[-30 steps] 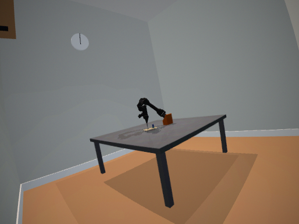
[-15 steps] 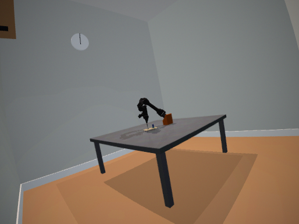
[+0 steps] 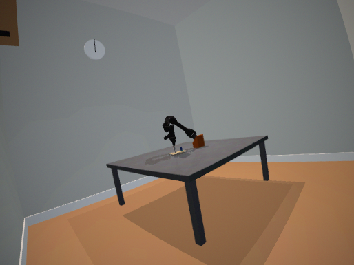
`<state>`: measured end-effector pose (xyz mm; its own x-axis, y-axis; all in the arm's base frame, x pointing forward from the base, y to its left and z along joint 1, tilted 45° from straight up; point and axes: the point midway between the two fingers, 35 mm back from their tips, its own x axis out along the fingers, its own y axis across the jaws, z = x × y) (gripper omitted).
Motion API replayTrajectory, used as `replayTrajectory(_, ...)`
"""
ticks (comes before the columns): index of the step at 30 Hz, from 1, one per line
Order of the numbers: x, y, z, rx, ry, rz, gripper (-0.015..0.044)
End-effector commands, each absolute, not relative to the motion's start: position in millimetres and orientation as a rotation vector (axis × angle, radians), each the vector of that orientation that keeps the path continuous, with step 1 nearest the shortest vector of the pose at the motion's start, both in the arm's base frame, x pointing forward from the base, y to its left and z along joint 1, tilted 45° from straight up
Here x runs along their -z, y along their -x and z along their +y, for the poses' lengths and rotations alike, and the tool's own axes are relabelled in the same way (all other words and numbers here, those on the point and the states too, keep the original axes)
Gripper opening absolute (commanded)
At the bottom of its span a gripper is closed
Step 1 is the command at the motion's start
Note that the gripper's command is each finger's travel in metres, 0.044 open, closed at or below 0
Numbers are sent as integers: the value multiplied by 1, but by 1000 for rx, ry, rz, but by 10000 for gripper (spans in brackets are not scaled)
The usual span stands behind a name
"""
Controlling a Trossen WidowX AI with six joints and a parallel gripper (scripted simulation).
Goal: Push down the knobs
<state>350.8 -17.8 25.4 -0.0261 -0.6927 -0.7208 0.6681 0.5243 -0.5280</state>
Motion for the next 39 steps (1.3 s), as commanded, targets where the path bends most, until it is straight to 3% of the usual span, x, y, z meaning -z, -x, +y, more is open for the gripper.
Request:
replayTrajectory(1, -17, -351, -29, 1103, 26, 1170, 0)
replayTrajectory(39, -11, -351, -36, 1104, 26, 1170, 0)
